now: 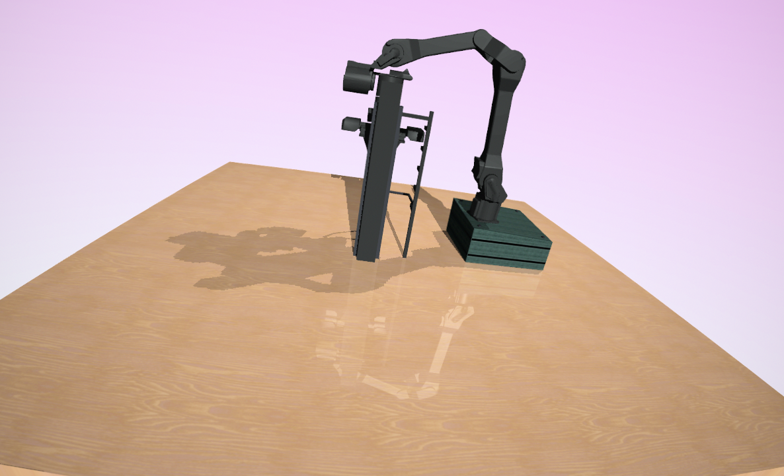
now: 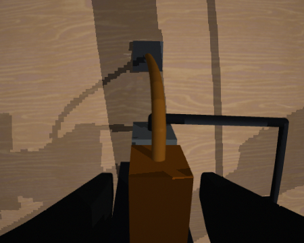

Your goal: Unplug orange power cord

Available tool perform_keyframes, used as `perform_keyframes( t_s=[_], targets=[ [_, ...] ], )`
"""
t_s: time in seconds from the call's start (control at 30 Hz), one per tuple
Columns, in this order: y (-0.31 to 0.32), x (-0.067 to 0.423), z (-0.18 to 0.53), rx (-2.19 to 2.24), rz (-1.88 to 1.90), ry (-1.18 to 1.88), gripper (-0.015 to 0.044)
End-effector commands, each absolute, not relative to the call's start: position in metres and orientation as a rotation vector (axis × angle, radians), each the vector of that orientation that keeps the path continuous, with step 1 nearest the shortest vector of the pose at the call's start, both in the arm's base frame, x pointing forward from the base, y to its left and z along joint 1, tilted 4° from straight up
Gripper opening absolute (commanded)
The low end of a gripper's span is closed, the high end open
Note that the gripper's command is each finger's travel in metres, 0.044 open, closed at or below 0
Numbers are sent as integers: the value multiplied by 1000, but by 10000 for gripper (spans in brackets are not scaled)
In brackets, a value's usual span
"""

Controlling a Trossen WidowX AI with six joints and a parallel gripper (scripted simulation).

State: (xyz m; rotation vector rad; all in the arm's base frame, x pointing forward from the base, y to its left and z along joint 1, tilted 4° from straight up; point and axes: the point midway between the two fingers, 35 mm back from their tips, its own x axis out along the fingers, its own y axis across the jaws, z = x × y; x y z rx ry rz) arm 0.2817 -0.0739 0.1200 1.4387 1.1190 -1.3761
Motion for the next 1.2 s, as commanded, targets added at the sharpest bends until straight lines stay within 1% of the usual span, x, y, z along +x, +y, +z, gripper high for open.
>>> perform_keyframes(
  t_s=[0.0, 0.57, 0.7, 0.97, 1.17],
  targets=[
    [-66, 282, 120, 1444, -1375, 1124, 160],
    [-63, 283, 109, 1444, -1374, 1124, 160],
    [-64, 283, 111, 1438, -1374, 1121, 55],
    [-64, 283, 111, 1438, -1374, 1121, 2],
    [-70, 282, 111, 1438, -1374, 1121, 0]
  ],
)
